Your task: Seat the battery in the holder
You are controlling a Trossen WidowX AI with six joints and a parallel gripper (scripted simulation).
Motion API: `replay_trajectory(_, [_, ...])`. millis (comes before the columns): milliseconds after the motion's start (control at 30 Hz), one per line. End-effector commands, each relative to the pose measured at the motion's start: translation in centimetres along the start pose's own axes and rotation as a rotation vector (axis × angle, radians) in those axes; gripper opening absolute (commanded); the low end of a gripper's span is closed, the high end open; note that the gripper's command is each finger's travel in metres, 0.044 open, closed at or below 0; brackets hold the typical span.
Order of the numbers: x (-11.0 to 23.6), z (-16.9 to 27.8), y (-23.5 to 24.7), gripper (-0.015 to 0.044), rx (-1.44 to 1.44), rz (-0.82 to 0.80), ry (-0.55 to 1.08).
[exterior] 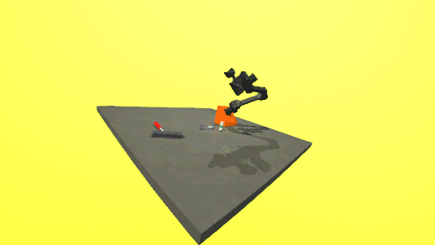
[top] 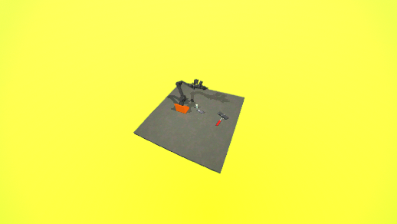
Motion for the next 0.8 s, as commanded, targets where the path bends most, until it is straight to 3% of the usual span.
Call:
replay_trajectory(0, [-0.2, 0.2, 0.0, 0.0374, 0.012, -0.007, 0.019])
replay_trajectory(200, [-2.7, 7.3, 0.1, 0.0216, 0.295, -0.336, 0.552])
replay_trajectory(400, [-1.8, 13.3, 0.1, 0.0059, 0.311, -0.864, 0.949])
replay_trajectory(467, [-1.1, 14.5, 0.0, 0.0006, 0.237, -1.049, 1.020])
replay_trajectory(567, [-0.3, 15.4, -0.1, 0.0000, 0.074, -1.277, 1.059])
replay_trajectory(767, [-0.2, 15.5, -0.2, 0.0000, 0.030, -1.320, 1.059])
Point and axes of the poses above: the point midway between the two fingers, 35 mm back from their tips, its own x axis back along the fingers, its own y axis across the jaws, z = x × y, the point moved 10 cm from there along x, back along the fingers, and after that the axes turned 7 degrees about x, right-handed, at the moved point
